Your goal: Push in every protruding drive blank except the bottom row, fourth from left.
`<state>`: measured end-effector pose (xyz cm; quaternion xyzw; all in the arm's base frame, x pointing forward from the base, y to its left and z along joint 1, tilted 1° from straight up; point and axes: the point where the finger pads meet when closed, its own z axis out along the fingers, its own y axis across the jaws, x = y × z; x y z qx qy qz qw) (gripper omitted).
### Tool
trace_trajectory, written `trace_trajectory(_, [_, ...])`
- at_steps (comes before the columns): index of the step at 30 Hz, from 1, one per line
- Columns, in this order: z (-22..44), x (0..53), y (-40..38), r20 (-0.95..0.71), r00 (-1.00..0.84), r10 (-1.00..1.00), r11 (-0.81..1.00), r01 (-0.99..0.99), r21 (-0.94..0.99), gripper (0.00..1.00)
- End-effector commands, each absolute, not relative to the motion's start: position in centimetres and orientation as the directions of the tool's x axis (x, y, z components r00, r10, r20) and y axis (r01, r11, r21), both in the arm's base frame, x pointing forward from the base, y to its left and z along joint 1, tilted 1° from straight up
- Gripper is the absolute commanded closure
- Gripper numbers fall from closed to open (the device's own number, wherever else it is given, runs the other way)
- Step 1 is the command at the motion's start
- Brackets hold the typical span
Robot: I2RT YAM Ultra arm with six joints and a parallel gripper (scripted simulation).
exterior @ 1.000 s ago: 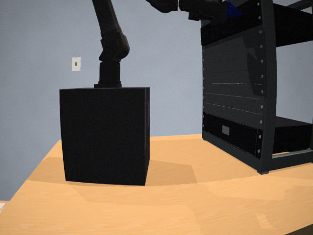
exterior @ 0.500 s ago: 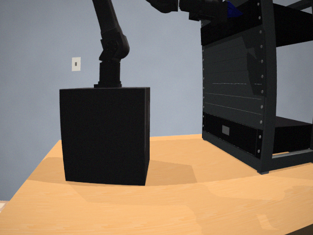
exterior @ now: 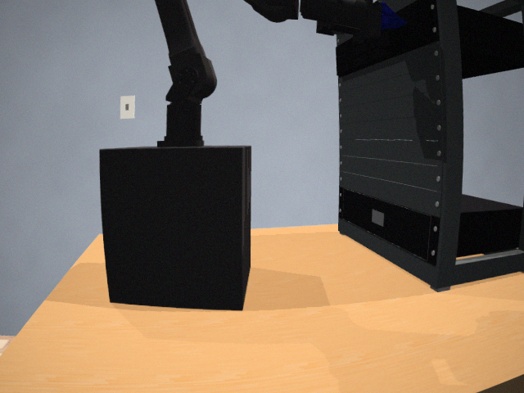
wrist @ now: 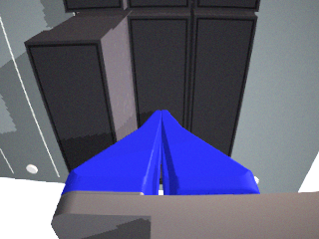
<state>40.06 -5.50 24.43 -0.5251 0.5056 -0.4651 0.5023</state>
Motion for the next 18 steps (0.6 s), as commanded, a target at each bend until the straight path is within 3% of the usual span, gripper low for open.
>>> trace_trajectory(1, [28.22,41.32,-5.16,0.003,0.072,-0.997,-0.001,0.033,-0.999,1.00])
trace_trajectory(18, [28.22,41.83,-5.13,0.003,0.068,-0.998,-0.001,0.033,-0.999,1.00])
